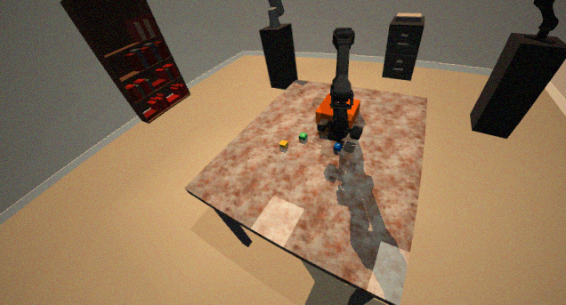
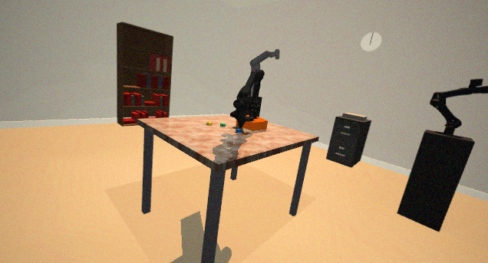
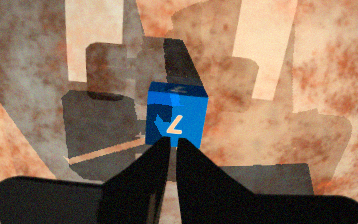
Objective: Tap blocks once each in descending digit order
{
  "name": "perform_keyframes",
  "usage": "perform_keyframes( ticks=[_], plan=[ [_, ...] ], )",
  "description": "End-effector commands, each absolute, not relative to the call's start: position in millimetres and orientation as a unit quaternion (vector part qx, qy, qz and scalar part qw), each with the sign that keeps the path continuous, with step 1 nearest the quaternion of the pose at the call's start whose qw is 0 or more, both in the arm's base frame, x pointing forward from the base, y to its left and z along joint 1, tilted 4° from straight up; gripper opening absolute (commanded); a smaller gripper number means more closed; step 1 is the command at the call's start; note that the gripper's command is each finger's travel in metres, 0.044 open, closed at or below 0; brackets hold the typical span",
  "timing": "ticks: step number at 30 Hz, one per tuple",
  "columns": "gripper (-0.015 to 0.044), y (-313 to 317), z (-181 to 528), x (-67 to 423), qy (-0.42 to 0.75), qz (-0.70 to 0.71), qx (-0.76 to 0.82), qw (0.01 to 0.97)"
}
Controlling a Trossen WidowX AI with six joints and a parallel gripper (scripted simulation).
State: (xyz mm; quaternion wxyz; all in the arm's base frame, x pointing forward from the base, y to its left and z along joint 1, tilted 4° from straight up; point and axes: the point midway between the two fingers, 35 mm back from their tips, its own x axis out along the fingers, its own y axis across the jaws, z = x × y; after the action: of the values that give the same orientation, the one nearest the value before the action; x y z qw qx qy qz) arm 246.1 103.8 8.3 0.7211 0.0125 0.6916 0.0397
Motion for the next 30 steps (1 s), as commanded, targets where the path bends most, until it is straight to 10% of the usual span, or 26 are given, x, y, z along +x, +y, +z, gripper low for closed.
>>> perform_keyframes(
  ticks=[1, 16, 30],
  plan=[
    [0.0020, 103, 24, 249, 0.685, 0.040, 0.013, 0.727],
    [0.0020, 91, 105, 251, 0.685, 0.040, 0.012, 0.727],
    [0.0020, -108, 101, 337, 0.683, 0.032, 0.004, 0.730]
  ],
)
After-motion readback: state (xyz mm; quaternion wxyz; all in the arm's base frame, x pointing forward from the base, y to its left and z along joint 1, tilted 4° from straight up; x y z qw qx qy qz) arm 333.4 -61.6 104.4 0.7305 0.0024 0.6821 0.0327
